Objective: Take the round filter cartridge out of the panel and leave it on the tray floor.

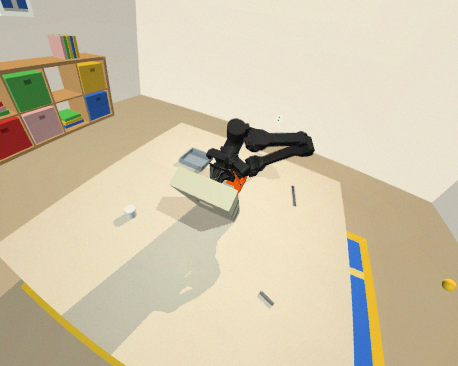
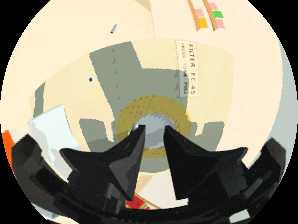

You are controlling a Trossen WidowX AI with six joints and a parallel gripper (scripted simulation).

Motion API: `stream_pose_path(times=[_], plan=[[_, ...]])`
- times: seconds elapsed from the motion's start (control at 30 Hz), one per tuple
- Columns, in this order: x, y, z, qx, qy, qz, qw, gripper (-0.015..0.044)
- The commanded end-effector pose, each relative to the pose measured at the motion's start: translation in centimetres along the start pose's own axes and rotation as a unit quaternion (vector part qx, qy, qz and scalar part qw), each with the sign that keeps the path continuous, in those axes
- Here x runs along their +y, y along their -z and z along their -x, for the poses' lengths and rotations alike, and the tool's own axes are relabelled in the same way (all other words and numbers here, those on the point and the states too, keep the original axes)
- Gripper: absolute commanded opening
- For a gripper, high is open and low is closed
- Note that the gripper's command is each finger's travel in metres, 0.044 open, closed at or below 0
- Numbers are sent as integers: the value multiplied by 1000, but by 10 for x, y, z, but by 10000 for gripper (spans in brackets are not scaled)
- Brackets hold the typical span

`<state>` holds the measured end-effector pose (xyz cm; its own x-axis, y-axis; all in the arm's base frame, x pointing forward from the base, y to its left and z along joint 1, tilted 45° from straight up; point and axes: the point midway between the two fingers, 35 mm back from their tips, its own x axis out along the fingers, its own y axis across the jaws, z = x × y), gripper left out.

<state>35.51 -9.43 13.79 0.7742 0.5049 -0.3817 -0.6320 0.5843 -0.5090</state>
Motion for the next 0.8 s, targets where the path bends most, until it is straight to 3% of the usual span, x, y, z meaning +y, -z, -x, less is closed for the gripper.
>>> stream_pose_path(times=[0.0,0.37,0.77], plan=[[0,1,-8,7,-4,6,1000,0],[0,1,-8,7,-4,6,1000,0],[-1,5,44,10,-8,4,1000,0]])
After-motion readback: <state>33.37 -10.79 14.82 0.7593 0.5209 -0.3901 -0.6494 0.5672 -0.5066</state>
